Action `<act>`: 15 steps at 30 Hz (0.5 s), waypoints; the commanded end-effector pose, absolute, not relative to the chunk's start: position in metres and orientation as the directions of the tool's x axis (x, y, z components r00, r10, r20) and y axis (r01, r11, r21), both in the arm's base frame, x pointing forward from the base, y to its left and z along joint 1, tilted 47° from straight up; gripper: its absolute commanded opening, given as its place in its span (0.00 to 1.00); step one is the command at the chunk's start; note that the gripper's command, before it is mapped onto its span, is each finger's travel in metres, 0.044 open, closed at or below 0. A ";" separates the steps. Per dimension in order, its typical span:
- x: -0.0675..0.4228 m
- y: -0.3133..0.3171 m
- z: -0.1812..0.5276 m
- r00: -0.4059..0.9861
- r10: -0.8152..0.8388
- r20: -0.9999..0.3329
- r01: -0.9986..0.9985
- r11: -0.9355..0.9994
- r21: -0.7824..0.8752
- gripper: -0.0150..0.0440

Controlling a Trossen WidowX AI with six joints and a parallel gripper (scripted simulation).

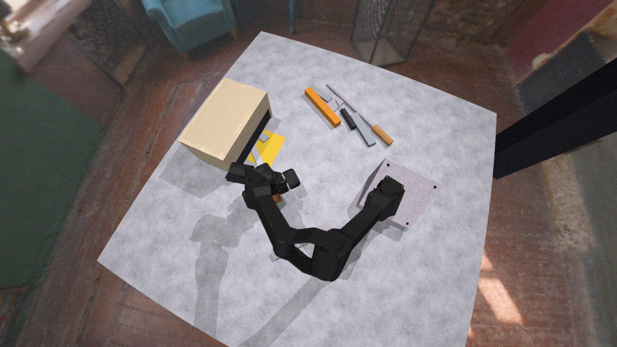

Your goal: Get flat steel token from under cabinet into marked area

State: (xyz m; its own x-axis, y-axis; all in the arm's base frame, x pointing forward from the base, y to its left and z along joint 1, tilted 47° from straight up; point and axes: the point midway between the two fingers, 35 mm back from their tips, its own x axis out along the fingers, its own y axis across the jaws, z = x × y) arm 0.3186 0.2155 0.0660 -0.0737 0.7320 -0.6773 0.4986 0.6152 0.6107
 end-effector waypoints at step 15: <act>0.342 0.207 0.055 -0.070 0.731 -0.679 0.498 0.615 0.611 0.25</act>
State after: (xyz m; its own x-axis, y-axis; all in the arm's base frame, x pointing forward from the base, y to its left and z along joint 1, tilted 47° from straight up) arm 0.3356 0.2097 0.0580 -0.0731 0.7317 -0.6777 0.4981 0.6155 0.6108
